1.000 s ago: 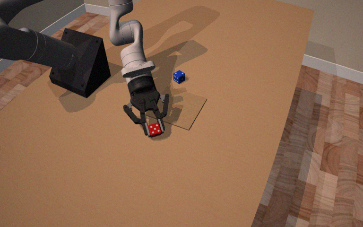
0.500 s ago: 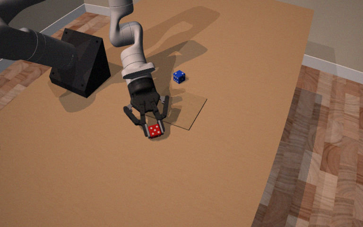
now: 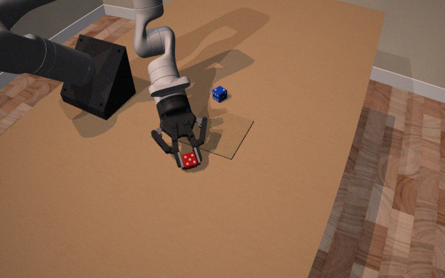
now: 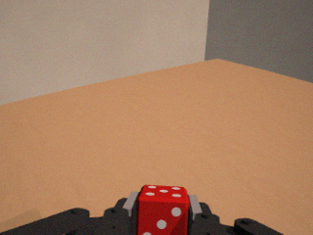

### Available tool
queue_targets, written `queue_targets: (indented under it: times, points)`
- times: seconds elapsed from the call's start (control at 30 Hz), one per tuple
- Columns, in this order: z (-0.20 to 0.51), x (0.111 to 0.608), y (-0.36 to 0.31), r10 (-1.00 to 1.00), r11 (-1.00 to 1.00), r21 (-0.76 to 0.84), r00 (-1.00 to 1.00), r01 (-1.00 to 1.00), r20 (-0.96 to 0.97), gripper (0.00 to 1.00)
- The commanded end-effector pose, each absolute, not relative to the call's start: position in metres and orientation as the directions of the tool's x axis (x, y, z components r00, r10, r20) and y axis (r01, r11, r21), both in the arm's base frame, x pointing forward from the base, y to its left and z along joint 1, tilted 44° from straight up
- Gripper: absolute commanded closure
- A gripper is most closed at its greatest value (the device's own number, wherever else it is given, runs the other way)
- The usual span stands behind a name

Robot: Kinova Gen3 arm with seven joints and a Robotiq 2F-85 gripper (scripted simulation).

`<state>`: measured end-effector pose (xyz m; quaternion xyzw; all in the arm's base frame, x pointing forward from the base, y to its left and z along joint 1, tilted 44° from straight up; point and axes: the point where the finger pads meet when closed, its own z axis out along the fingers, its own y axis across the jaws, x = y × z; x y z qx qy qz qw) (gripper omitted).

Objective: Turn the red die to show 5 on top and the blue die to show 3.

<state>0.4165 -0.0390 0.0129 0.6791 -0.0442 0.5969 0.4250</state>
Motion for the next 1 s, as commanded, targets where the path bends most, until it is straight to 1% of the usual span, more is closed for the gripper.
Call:
queue_targets:
  times: [0.0,0.5,0.53,0.6,0.63,0.7,0.73,0.8,0.83,0.97]
  points:
    - [0.0133,0.4167,-0.0383,0.447,-0.636,0.523,0.282,-0.567,0.849,0.74]
    - [0.0133,0.4167,-0.0383,0.447,-0.636,0.523,0.282,-0.567,0.849,0.74]
    - [0.0133,0.4167,-0.0383,0.447,-0.636,0.523,0.282,-0.567,0.849,0.7]
    - [0.0133,0.4167,-0.0383,0.447,-0.636,0.523,0.282,-0.567,0.849,0.7]
    - [0.0133,0.4167,-0.0383,0.447,-0.636,0.523,0.282,-0.567,0.849,0.66]
    - [0.0133,0.4167,-0.0383,0.447,-0.636,0.523,0.282,-0.567,0.849,0.66]
    - [0.0133,0.4167,-0.0383,0.447,-0.636,0.523,0.282,-0.567,0.849,0.62]
    - [0.0133,0.4167,-0.0383,0.447,-0.636,0.523,0.282,-0.567,0.849,0.62]
    - [0.0133,0.4167,-0.0383,0.447,-0.636,0.523,0.282,-0.567,0.849,0.58]
    - [0.0133,0.4167,-0.0383,0.447,-0.636,0.523,0.282,-0.567,0.849,0.58]
